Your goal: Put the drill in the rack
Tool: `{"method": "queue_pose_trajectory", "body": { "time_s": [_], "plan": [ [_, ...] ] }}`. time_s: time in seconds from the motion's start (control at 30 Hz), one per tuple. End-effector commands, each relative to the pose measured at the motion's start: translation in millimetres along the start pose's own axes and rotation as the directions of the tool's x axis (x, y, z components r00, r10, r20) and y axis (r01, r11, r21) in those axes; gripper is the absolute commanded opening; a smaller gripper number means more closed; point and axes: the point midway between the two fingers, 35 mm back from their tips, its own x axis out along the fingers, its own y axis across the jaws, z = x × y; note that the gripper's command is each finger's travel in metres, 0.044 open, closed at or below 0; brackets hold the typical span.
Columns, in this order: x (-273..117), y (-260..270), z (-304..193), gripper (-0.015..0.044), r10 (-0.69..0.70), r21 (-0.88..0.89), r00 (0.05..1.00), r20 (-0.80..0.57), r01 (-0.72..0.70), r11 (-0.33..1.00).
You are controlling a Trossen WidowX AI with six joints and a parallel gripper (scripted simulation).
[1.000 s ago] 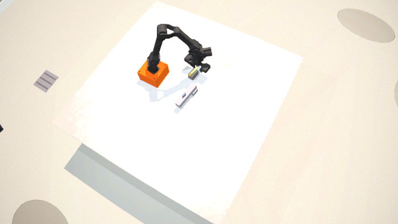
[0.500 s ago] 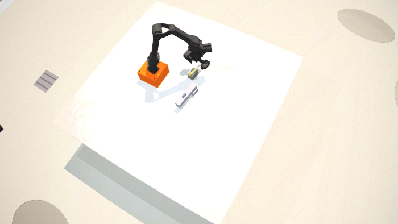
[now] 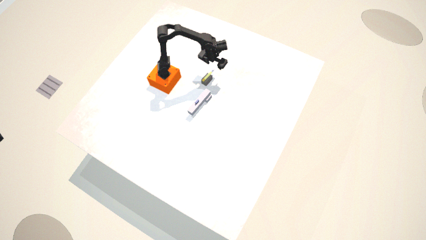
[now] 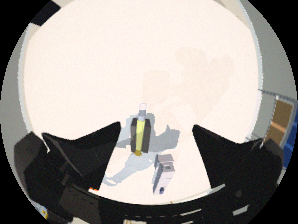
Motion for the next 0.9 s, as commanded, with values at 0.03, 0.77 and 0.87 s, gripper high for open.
{"method": "queue_pose_trajectory", "body": {
  "time_s": [0.03,0.77,0.87],
  "plan": [
    [-40,-35,19,0.044,-0.165,-0.056,0.975,0.149,0.175,0.983],
    [-312,-105,26,0.044,-0.766,-0.069,0.336,0.548,0.931,0.36],
    [-355,-98,17,0.044,-0.802,-0.055,0.204,0.562,0.976,0.21]
  ]
}}
